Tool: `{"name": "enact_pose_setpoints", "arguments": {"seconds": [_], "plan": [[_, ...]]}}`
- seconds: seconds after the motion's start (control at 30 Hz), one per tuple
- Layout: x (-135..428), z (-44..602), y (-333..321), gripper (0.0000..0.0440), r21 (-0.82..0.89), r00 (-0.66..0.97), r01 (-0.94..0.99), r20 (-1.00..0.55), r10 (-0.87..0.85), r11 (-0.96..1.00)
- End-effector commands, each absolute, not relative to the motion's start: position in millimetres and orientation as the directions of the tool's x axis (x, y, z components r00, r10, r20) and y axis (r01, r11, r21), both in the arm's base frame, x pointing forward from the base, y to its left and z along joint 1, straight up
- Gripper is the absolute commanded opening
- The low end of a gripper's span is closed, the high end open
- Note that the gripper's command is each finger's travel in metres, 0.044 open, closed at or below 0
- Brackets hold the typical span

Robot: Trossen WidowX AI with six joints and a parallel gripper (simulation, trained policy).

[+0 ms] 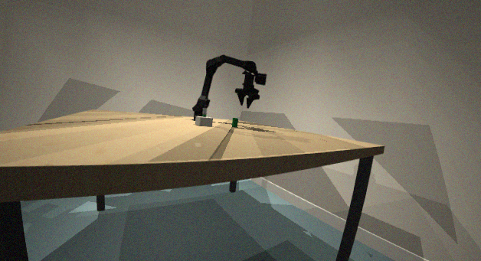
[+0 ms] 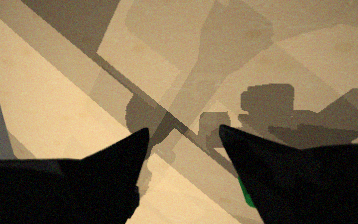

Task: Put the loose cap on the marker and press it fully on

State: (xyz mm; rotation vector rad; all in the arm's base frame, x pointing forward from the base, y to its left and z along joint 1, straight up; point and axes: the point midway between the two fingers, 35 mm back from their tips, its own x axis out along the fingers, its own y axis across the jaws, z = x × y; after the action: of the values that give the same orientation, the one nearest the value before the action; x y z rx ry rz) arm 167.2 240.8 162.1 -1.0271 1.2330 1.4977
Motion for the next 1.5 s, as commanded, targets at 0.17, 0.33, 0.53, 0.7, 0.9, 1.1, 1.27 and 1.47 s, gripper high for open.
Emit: {"name": "enact_pose_setpoints", "arguments": {"seconds": [0.17,0.33,0.53,0.7,0.9,1.1,1.27,1.47], "plan": [[198,159,226,0.0315,0.199,-0.202,-0.979,-0.972,0.119,-0.033],[214,158,214,0.0314,0.185,-0.184,-0.983,-0.977,0.106,-0.003],[231,156,199,0.0312,0.168,-0.165,-0.985,-0.983,0.086,0.031],[245,154,186,0.031,0.155,-0.151,-0.986,-0.986,0.069,0.056],[260,150,171,0.0308,0.142,-0.138,-0.987,-0.989,0.047,0.082],[274,144,157,0.0304,0.131,-0.129,-0.986,-0.991,0.027,0.102],[283,138,147,0.03,0.129,-0.128,-0.985,-0.992,0.012,0.113],[286,130,135,0.0297,0.144,-0.146,-0.982,-0.989,-0.008,0.121]]}}
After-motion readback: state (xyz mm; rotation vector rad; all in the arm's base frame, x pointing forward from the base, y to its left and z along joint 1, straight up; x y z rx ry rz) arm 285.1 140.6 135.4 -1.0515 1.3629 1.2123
